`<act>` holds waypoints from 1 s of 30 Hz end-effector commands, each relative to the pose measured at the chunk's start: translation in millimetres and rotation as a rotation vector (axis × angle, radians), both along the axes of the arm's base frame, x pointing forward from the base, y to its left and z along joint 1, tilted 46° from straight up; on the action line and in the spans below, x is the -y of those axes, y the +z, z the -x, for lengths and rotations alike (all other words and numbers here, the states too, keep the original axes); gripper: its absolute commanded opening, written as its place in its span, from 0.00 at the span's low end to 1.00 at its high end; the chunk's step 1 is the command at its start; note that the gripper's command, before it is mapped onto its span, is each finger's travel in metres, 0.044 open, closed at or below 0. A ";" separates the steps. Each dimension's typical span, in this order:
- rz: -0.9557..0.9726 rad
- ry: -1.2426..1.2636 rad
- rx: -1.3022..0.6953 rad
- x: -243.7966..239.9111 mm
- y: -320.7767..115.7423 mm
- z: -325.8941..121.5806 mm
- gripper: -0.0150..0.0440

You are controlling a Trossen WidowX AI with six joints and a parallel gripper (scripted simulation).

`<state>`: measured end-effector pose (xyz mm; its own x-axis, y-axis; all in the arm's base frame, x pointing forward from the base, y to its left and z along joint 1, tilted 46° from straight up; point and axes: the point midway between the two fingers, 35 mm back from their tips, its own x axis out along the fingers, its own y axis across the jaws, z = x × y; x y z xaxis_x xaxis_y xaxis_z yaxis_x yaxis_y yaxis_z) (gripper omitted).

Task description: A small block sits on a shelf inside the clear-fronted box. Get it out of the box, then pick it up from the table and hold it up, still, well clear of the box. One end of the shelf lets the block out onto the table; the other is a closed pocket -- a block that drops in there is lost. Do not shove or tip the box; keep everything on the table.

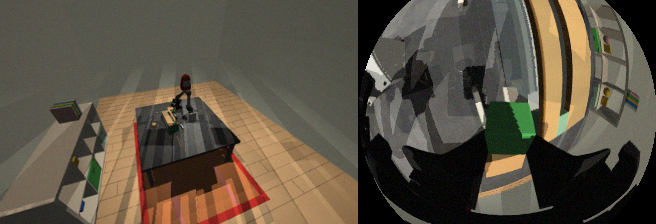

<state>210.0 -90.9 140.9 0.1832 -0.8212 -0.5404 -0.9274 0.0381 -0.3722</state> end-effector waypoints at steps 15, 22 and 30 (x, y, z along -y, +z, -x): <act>0.225 0.422 -0.624 -13.2 11.8 -1.0 0.25; 0.316 0.572 -0.867 -18.4 16.6 -1.6 0.25; 0.362 0.643 -0.989 -21.0 19.0 -1.9 0.25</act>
<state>211.5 -70.7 158.6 0.2464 -0.8615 -0.4440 -0.6610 -0.4844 0.5731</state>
